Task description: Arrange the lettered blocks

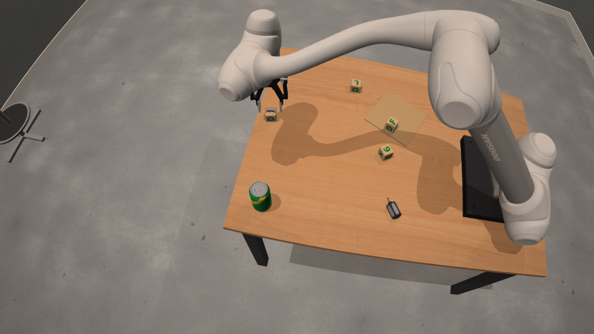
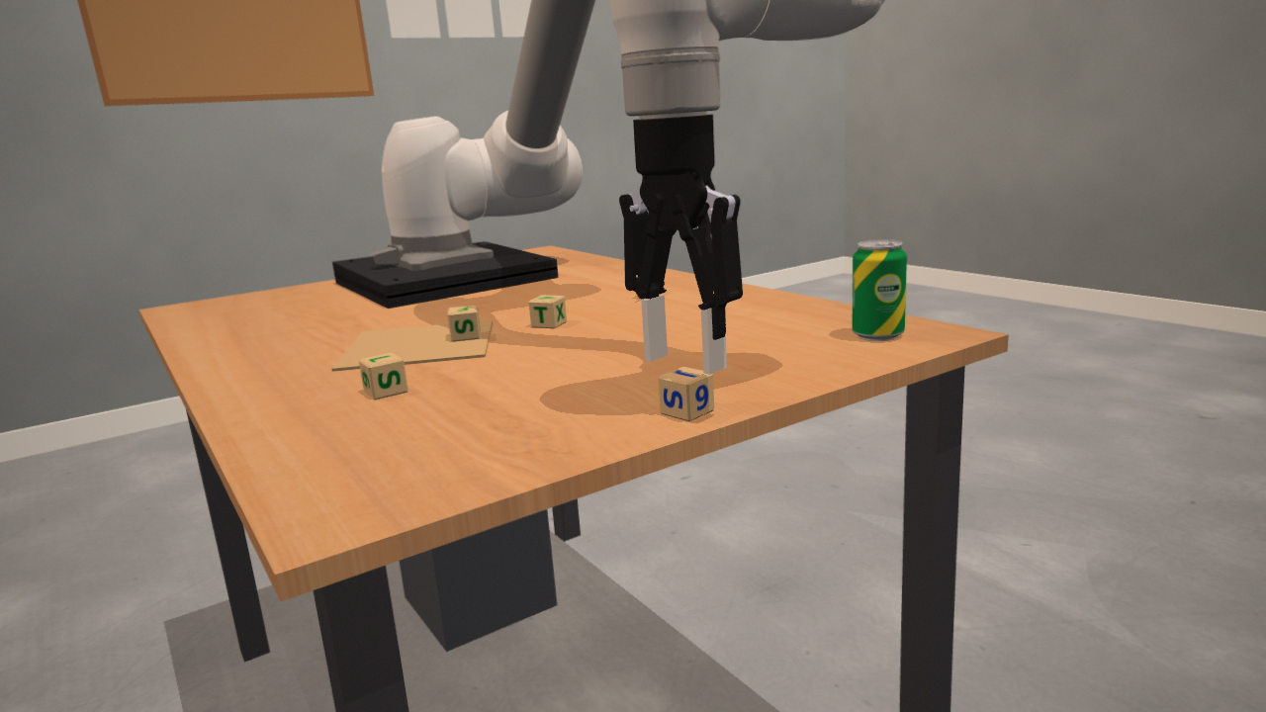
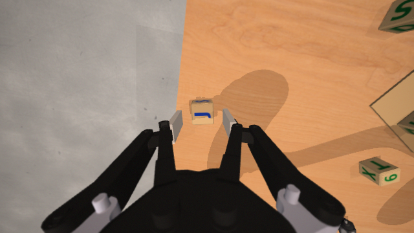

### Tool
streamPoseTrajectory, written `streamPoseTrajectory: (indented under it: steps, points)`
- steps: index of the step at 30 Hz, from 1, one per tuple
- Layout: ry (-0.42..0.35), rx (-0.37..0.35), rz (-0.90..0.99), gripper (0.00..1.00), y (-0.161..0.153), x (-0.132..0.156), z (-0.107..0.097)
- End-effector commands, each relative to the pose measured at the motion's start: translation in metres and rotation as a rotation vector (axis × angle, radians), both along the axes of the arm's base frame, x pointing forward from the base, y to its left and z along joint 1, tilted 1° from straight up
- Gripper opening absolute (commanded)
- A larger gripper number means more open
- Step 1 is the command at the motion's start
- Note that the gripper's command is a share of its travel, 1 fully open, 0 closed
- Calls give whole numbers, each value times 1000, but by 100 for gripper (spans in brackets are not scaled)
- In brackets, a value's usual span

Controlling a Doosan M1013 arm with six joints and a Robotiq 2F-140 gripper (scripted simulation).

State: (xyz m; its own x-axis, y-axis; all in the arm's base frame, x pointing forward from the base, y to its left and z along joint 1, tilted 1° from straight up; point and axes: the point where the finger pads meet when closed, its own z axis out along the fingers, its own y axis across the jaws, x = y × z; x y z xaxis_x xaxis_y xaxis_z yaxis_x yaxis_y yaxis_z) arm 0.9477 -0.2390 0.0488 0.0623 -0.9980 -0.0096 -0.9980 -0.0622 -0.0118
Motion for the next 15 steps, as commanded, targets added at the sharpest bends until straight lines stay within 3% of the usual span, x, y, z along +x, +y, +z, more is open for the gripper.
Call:
streamPoseTrajectory:
  steps: [1,8,15]
  points:
    - [-2,0,0,53,0,0,2]
    - [-2,0,0,53,0,1,-4]
    - [-2,0,0,53,0,1,-23]
